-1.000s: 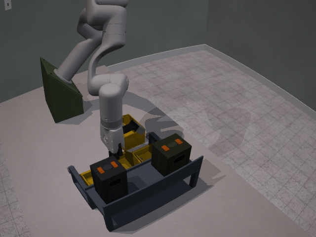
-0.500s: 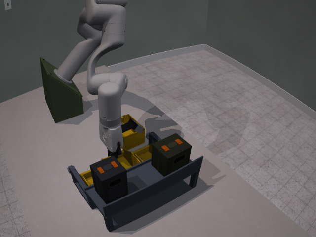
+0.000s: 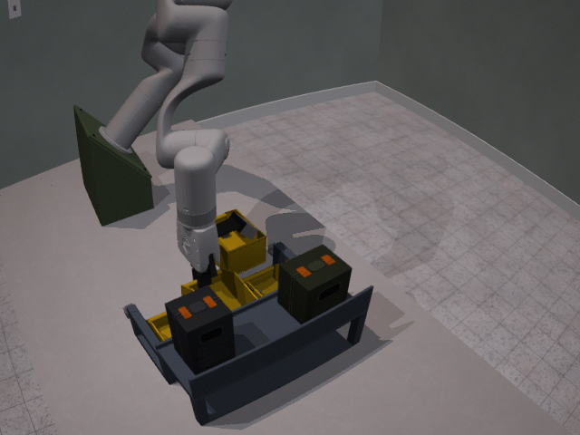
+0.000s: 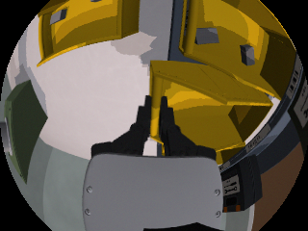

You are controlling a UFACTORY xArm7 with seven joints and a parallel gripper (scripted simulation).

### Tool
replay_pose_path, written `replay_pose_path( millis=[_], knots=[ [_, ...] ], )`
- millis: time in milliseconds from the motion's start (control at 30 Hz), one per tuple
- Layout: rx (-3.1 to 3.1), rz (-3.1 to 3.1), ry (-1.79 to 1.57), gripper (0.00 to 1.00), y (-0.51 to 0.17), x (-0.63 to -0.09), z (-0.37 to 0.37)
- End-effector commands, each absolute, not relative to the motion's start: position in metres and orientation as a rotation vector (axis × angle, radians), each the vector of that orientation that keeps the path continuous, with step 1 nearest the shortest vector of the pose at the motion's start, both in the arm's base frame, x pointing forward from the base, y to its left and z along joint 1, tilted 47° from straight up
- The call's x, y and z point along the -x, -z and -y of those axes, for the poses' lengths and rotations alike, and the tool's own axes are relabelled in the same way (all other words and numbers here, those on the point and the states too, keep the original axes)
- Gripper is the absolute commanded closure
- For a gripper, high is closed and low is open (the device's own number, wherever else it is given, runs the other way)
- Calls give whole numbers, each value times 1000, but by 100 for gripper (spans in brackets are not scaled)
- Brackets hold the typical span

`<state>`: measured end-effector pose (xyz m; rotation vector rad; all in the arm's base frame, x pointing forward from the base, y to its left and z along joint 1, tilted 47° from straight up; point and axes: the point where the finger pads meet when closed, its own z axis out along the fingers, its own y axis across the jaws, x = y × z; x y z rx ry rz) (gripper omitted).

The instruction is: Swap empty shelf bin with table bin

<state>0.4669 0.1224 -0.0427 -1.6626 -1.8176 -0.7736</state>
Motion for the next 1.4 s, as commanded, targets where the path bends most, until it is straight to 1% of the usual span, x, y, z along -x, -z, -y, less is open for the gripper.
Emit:
replay_pose_path(
  millis=[0, 867, 1367],
  knots=[
    [1667, 1818, 776, 100, 43, -456, -120],
    [1667, 1818, 777, 100, 47, -384, -115],
    [1667, 1818, 776, 100, 48, -355, -113]
  ],
)
